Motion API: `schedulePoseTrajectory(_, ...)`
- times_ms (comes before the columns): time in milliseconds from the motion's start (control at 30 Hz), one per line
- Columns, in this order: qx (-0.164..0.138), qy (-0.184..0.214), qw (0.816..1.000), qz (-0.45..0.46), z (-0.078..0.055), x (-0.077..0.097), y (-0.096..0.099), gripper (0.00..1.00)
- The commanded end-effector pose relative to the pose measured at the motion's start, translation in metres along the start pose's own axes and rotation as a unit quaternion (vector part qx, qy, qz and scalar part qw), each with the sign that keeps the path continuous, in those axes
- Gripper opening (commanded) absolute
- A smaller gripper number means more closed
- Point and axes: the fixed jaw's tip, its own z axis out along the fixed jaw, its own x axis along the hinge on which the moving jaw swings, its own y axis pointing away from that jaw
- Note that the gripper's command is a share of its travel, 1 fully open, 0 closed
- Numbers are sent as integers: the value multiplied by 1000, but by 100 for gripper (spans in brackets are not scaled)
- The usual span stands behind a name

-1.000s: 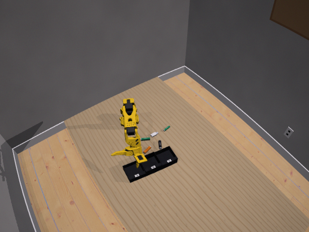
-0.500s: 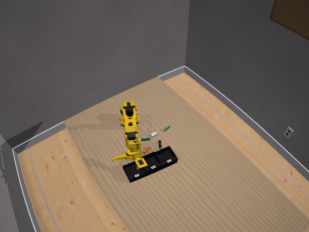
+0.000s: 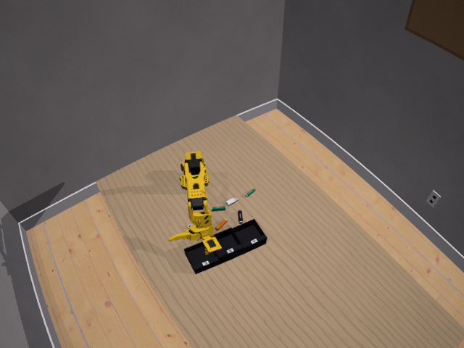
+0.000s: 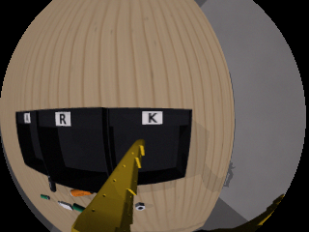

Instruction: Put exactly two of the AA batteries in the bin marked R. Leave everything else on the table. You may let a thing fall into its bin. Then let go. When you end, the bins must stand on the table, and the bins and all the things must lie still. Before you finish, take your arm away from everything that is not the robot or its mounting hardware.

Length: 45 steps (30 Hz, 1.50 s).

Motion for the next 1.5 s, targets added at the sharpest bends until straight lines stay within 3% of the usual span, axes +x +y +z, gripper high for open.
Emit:
schedulePoseTrajectory(0, 17, -32, 999, -1, -10, -14, -9, 100)
schedulePoseTrajectory(1267, 17, -32, 999, -1, -10, -14, -9, 100)
schedulePoseTrajectory(1467, 5, -27, 1000, 5, -12, -18, 0, 100)
